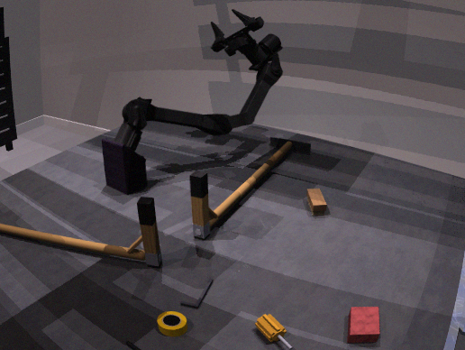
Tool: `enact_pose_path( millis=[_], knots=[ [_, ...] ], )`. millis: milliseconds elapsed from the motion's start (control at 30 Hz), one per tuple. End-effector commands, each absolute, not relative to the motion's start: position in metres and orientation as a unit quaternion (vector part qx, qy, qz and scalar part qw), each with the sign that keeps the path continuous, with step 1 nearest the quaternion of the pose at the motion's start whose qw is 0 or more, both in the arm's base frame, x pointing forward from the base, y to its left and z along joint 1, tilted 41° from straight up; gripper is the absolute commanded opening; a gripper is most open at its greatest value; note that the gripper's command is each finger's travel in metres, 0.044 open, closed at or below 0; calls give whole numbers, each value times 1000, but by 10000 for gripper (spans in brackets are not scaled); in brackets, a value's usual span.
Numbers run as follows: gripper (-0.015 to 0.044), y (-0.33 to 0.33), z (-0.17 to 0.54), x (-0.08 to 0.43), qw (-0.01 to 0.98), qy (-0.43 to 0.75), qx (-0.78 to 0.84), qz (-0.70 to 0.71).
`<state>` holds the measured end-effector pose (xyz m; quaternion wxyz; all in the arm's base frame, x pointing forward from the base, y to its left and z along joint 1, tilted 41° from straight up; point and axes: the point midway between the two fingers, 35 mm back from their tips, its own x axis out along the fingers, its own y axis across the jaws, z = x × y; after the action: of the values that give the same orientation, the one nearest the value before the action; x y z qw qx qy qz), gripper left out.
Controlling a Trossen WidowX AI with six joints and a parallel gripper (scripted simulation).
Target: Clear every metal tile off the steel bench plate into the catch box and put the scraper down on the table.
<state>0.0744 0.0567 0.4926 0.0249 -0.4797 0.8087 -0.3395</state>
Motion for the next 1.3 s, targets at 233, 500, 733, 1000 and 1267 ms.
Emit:
enact_pose_path(
  millis=[233, 500, 733, 1000, 1267],
  knots=[
    [440, 44, 509, 74, 28, 806, -481, -343],
    [440, 23, 533, 71, 30, 804, -482, -346],
    [440, 6, 554, 68, 29, 804, -482, -346],
    [440, -13, 575, 62, 26, 806, -480, -344],
    [440, -19, 582, 59, 24, 807, -479, -343]
  ],
)
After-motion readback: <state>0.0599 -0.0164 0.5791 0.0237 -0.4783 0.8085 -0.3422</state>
